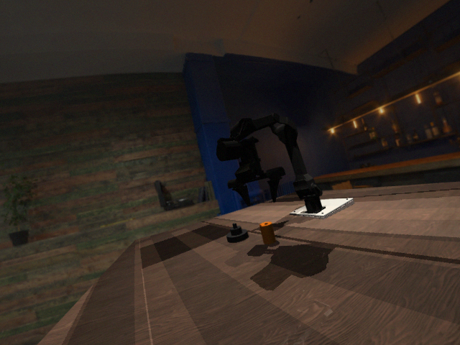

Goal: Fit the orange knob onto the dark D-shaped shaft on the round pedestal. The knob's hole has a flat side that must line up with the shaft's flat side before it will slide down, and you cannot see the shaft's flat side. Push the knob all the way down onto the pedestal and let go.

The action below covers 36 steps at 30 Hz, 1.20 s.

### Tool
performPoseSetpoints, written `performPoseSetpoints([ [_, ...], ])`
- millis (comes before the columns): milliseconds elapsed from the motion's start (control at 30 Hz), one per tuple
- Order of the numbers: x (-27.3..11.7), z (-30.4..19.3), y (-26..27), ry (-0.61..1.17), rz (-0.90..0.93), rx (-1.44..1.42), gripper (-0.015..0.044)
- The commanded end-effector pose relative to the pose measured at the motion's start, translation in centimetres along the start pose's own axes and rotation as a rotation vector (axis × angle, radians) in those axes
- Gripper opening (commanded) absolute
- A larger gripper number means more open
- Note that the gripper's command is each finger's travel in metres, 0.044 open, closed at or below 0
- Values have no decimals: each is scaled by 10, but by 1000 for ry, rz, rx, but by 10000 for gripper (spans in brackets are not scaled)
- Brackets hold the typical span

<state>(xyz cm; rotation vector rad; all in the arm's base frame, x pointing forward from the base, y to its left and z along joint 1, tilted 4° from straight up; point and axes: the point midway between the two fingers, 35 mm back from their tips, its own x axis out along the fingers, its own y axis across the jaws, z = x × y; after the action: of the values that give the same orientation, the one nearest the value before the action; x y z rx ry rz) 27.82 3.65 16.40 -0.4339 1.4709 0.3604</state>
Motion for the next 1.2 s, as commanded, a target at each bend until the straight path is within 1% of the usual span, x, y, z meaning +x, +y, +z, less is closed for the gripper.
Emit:
performPoseSetpoints([
  [0,0,1,-1,1,-7,564,440],
  [467,0,1,-1,1,-7,564,440],
  [533,8,1,-1,1,-7,564,440],
  [633,32,1,-1,1,-7,564,440],
  [800,35,0,-1,1,-7,564,440],
  [900,48,0,-1,1,-7,564,440],
  [1167,53,1,-2,1,-8,564,440],
])
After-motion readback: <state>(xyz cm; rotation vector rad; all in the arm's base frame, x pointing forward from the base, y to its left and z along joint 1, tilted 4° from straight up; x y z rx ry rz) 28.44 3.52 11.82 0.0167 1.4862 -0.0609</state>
